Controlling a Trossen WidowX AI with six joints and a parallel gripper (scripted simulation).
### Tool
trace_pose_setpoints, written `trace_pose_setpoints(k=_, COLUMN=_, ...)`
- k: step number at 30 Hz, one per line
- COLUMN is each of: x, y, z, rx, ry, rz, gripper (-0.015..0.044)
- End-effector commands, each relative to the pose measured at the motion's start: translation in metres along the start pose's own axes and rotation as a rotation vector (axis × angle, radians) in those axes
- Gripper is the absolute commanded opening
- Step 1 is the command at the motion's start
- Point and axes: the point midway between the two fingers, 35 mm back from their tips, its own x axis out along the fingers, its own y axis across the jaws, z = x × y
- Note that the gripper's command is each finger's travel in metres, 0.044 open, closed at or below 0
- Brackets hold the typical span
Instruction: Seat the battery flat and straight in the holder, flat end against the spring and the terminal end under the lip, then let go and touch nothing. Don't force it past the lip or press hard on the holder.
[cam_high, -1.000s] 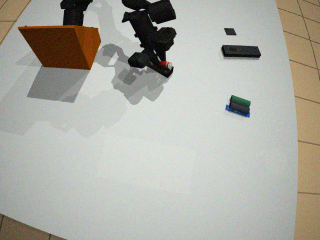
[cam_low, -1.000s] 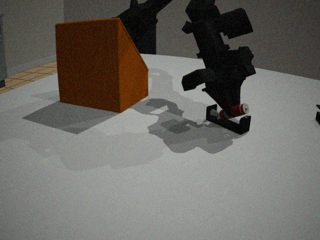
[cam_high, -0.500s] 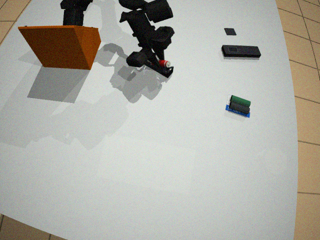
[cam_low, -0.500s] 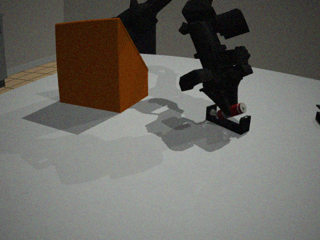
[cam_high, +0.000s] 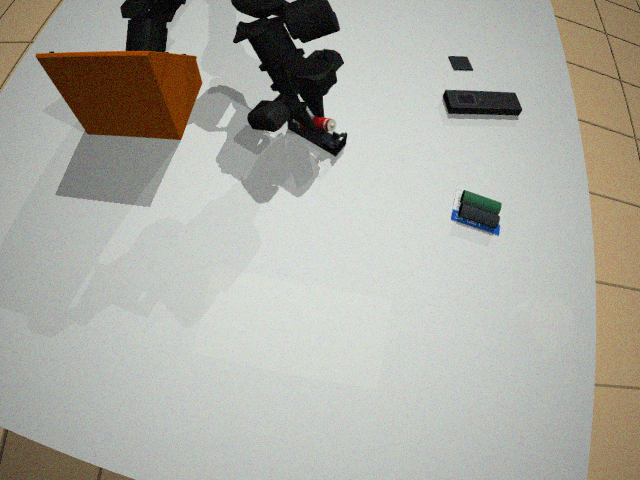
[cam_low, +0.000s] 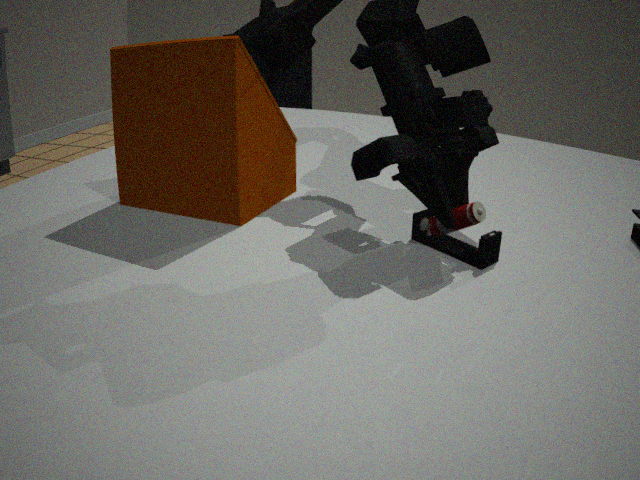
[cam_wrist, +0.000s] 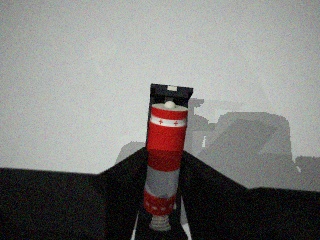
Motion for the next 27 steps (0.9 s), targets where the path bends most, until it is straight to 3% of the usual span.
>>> trace_pose_setpoints(k=1, x=-0.0017, y=-0.0022, z=-0.0073, rx=0.008, ry=0.012, rz=-0.005, gripper=0.0071)
trace_pose_setpoints(k=27, x=-0.0019, y=-0.0027, z=-0.008, rx=0.007, ry=0.022, rz=-0.006, gripper=0.0071)
